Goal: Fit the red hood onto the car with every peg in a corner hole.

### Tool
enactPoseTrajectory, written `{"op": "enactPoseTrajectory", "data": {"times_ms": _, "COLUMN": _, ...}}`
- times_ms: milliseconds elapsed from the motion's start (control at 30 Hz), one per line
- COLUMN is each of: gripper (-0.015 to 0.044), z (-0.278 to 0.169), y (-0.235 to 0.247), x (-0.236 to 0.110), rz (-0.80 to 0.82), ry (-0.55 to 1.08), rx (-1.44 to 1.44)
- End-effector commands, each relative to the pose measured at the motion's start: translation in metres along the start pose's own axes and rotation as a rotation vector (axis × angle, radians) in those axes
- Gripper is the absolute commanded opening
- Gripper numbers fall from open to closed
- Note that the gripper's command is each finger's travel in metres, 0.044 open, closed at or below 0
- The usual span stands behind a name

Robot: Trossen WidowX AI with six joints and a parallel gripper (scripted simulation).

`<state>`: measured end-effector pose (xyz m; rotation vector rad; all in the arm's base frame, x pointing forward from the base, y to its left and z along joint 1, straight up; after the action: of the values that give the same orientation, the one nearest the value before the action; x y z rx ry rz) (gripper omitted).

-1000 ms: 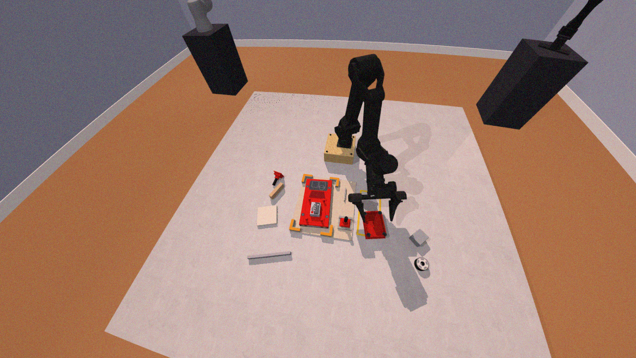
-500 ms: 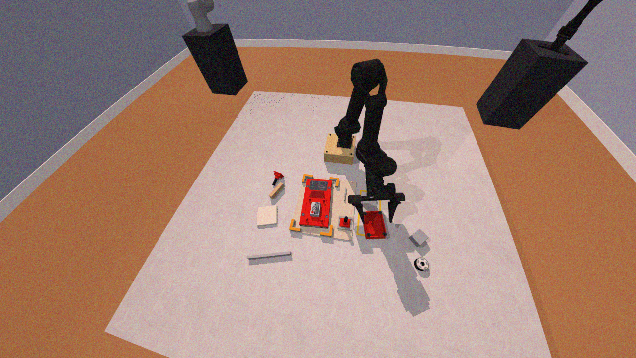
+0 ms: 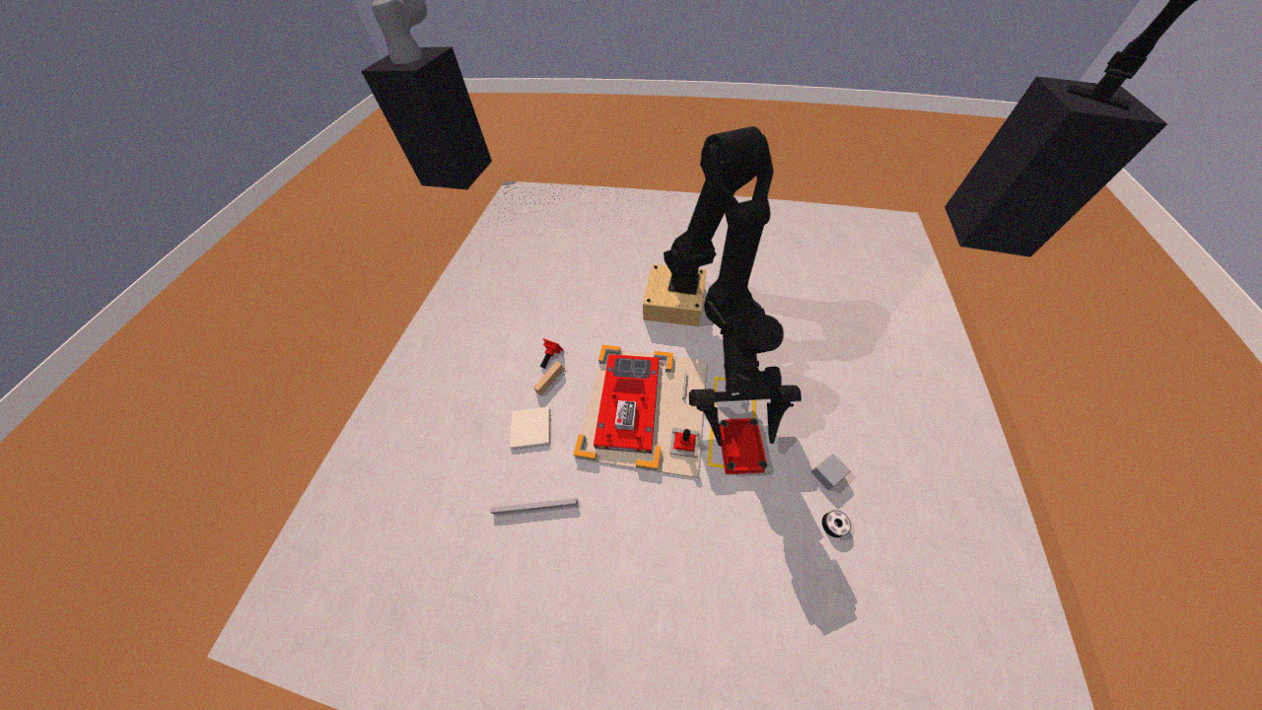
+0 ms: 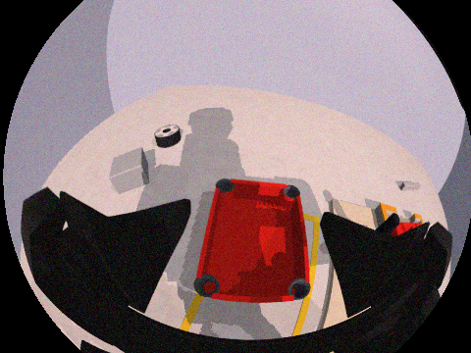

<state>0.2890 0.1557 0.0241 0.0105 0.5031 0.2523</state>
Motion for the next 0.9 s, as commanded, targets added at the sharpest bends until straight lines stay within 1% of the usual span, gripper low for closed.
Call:
{"op": "enactPoseTrajectory", "data": {"times_ms": 0, "gripper": 0.044, "z": -0.0036, "y": -0.0012, "x": 0.0004, "rz": -0.004, "ry": 0.007, "rx": -0.008}}
{"op": "enactPoseTrajectory", "data": {"times_ms": 867, "gripper": 0.044, "z": -0.0135, "y": -0.0019, "x": 0.0062, "rz": -0.004, "ry": 0.007, "rx": -0.008}}
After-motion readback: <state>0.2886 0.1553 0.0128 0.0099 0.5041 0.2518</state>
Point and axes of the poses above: the point midway between the two fingers, 35 mm back from their tips, its own x axis out along the fingers, its own y axis across the jaws, z = x × y, the point moved 4 cm from there along -x, back along the fingers, and after that the axes turned 4 degrees about x, right-handed, at the moved point
